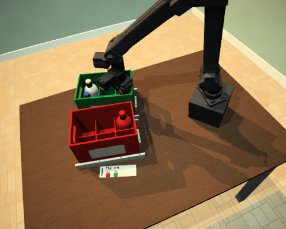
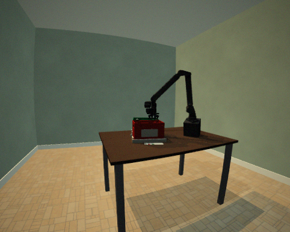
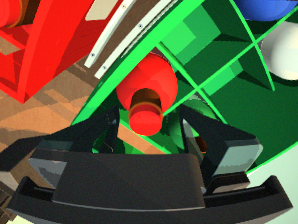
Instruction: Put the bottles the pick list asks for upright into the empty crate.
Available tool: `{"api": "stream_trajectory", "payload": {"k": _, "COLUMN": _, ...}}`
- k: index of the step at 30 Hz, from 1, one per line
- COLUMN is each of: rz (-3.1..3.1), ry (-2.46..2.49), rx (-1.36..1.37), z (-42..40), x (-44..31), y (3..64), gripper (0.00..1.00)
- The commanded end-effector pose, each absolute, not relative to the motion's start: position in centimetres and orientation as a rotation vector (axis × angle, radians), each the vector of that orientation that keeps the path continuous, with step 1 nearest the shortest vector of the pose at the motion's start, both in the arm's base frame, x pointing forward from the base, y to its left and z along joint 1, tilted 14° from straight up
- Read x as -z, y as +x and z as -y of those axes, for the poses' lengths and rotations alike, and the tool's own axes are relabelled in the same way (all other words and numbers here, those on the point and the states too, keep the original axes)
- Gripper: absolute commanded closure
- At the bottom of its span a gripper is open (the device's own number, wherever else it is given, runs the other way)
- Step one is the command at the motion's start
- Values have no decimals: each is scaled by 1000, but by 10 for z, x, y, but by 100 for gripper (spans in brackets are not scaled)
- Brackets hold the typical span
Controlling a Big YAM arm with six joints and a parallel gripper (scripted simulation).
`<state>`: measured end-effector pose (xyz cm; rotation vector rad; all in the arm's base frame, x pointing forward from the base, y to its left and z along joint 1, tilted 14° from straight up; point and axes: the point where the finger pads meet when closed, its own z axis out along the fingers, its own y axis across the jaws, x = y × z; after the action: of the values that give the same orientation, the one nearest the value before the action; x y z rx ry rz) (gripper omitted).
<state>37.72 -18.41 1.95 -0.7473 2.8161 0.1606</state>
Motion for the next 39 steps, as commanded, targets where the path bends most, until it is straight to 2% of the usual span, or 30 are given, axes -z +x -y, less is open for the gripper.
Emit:
{"api": "stream_trajectory", "payload": {"k": 1, "rz": -2814, "ry": -752, "rx": -157, "z": 179, "x": -17, "y": 381, "gripper": 39}}
{"api": "stream_trajectory", "payload": {"k": 29, "rz": -2811, "ry": -753, "rx": -153, "z": 178, "x": -17, "y": 380, "gripper": 39}}
{"api": "stream_trajectory", "payload": {"k": 30, "rz": -2811, "ry": -753, "rx": -152, "z": 178, "x": -17, "y": 380, "gripper": 100}}
{"api": "stream_trajectory", "payload": {"k": 39, "rz": -2812, "ry": -759, "rx": -158, "z": 177, "x": -18, "y": 379, "gripper": 100}}
